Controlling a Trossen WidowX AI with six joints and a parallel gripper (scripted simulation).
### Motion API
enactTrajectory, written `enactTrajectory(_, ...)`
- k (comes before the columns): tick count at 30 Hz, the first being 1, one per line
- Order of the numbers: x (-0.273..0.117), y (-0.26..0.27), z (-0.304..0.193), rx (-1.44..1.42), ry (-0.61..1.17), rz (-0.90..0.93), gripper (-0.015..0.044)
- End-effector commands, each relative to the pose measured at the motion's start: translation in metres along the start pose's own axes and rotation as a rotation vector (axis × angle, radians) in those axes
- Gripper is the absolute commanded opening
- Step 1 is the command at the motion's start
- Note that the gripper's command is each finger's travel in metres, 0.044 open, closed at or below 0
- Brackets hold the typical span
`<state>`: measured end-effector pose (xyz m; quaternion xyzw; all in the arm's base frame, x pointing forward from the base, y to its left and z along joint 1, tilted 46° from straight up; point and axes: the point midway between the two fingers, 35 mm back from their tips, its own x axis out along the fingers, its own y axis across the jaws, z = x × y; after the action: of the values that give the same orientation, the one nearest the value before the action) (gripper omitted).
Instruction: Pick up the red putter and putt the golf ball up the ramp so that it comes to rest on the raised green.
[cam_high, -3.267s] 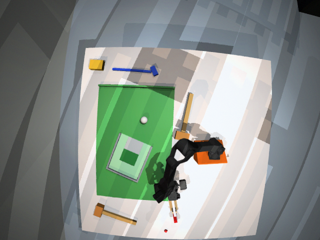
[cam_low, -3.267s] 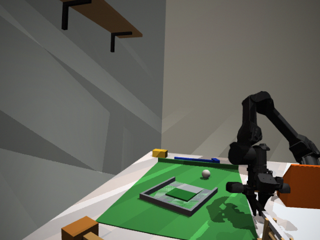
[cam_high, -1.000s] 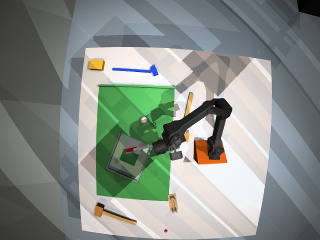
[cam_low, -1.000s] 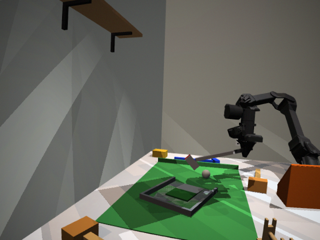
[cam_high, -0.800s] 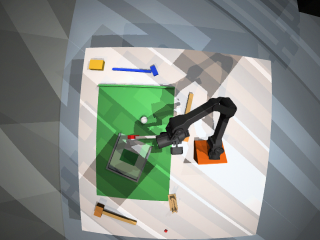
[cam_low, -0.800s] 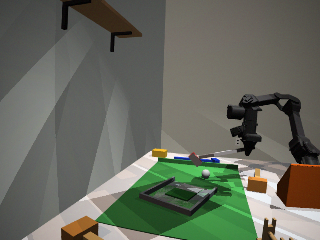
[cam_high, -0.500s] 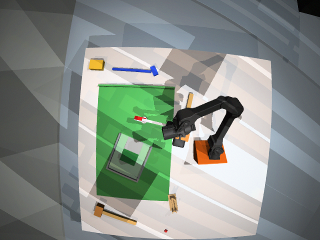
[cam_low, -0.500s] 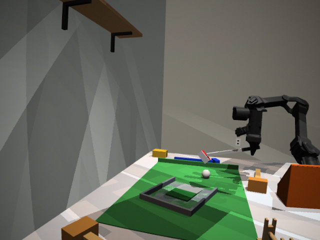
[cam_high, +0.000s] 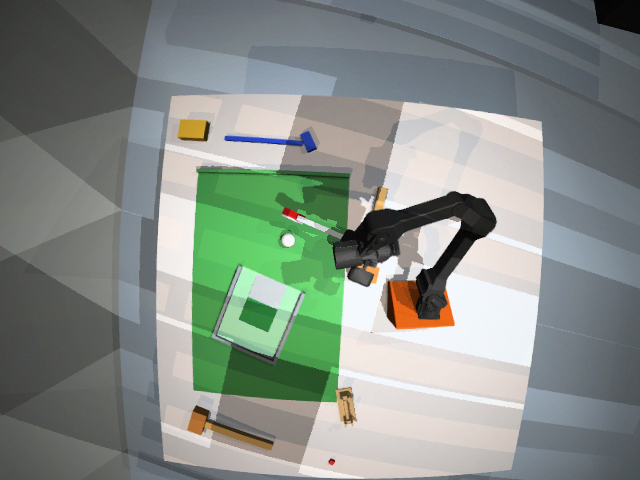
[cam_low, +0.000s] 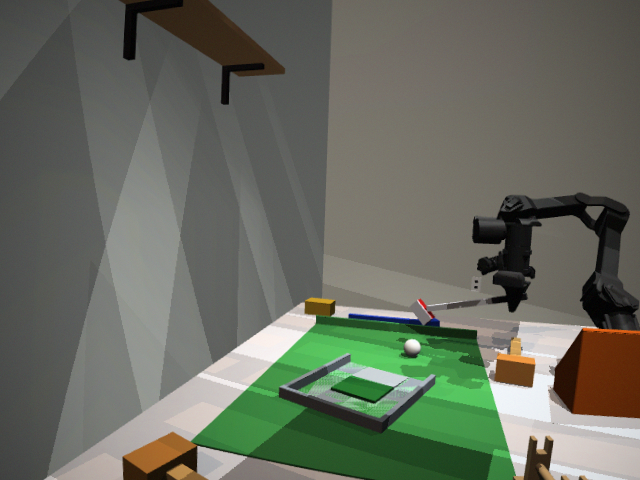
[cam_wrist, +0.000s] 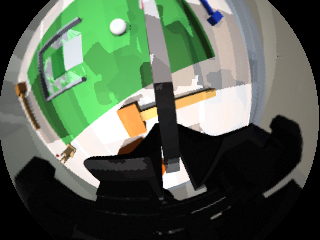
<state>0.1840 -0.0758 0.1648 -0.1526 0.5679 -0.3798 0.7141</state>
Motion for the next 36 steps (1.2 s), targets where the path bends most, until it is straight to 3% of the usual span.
enactTrajectory(1, 0.01, -0.001, -0.001, -0.001, -0.005, -0.006, 0.0)
enactTrajectory(9, 0.035, -0.002, -0.001, -0.001, -0.007, -0.009, 0.0)
enactTrajectory(36, 0.062, -0.004, 0.0, 0.007, -0.008, -0.015, 0.0)
